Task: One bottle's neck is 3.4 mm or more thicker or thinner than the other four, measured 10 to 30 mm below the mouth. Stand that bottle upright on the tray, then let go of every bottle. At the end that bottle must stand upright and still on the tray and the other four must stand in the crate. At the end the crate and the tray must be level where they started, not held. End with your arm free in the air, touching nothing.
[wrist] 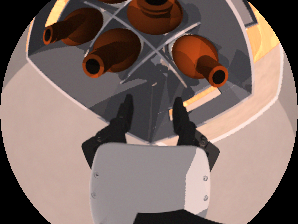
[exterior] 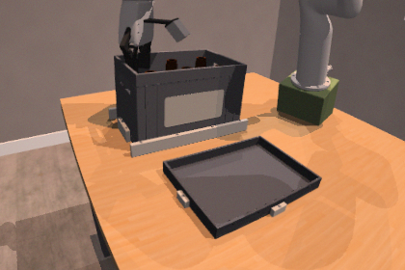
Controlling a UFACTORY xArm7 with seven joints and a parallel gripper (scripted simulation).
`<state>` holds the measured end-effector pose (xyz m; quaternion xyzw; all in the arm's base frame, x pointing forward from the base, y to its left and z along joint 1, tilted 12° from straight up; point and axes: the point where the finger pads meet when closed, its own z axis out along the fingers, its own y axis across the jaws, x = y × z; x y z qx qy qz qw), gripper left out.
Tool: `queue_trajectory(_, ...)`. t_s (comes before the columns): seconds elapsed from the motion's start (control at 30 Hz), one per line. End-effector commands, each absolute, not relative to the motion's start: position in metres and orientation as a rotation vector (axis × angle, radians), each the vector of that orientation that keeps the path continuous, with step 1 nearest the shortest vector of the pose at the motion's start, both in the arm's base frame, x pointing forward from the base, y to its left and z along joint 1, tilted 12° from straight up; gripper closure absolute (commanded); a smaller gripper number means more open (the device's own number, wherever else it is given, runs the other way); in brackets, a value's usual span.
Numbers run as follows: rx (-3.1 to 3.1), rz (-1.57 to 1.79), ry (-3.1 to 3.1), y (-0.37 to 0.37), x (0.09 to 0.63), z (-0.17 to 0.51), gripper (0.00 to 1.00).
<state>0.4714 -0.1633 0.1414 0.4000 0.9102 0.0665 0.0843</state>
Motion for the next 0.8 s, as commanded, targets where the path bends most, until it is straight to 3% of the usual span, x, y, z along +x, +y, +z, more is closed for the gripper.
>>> queue_trajectory(0.0, 1.192, 0.198, 2.712, -0.164, 0.472, 0.143, 0.35)
queue_trajectory(0.77, 1.192, 0.198, 2.712, -0.165, 0.468, 0.159, 0.35)
